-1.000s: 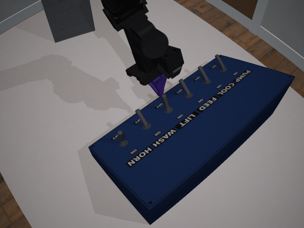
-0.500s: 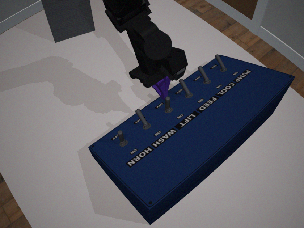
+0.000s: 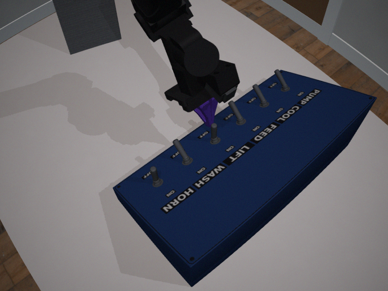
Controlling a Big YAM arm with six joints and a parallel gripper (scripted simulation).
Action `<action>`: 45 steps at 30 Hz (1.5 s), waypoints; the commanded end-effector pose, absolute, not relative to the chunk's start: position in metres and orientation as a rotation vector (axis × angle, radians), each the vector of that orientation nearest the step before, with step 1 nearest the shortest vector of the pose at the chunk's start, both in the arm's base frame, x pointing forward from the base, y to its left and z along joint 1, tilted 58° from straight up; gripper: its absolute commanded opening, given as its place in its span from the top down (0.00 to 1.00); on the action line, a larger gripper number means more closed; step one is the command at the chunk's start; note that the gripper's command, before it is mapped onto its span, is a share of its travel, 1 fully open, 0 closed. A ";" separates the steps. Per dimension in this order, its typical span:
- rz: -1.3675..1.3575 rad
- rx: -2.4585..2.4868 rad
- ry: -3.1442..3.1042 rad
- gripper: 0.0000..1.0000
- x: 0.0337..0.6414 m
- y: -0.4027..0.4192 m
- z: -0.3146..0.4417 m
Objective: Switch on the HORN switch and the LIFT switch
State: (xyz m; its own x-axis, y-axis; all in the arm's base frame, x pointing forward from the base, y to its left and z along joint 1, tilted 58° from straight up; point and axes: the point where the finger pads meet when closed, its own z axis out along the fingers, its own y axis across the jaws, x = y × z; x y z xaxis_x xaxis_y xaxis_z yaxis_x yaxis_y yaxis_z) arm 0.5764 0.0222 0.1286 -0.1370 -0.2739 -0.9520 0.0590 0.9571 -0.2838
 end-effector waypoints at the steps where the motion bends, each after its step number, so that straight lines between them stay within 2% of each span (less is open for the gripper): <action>1: -0.278 -0.146 1.616 1.00 0.581 0.023 0.158; 16: -0.278 -0.146 1.617 1.00 0.581 0.023 0.157; 30: -0.291 -0.158 1.681 1.00 0.568 0.012 0.107; 45: -0.270 -0.163 1.646 1.00 0.535 0.028 0.128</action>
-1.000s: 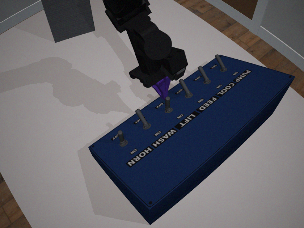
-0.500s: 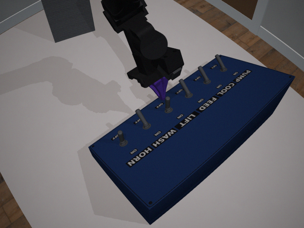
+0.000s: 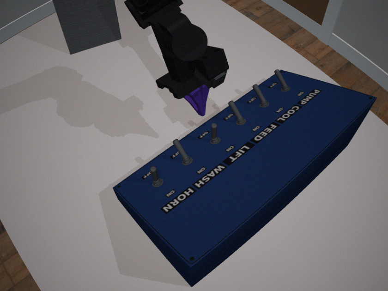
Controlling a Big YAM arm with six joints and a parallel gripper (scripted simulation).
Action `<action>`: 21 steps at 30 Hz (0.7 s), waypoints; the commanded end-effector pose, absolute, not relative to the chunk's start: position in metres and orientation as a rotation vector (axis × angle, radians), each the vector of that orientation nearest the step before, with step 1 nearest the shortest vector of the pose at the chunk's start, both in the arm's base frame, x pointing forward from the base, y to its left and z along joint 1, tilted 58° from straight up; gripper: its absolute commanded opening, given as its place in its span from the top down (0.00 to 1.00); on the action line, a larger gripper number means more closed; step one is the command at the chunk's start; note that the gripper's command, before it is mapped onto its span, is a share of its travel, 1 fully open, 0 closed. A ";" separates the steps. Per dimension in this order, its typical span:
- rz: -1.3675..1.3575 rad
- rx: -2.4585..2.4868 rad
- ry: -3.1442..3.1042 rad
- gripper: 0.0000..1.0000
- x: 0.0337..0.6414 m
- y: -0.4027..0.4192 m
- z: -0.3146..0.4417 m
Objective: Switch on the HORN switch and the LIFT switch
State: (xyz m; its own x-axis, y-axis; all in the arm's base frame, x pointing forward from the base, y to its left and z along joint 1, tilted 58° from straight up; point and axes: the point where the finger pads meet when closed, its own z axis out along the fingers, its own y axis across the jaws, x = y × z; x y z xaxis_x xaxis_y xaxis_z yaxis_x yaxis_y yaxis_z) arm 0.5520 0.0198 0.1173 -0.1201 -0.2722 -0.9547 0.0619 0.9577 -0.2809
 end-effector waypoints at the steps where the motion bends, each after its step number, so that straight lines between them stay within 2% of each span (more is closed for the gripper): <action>1: -0.269 -0.162 1.647 1.00 0.528 0.029 0.128; 12: -0.266 -0.158 1.651 1.00 0.451 0.033 0.132; 21: -0.270 -0.159 1.658 1.00 0.439 0.033 0.131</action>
State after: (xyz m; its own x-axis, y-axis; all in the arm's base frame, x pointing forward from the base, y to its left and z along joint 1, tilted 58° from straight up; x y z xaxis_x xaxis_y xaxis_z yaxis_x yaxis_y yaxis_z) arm 0.4506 0.0286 0.1277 -0.1210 -0.2737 -0.9542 0.0614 0.9573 -0.2824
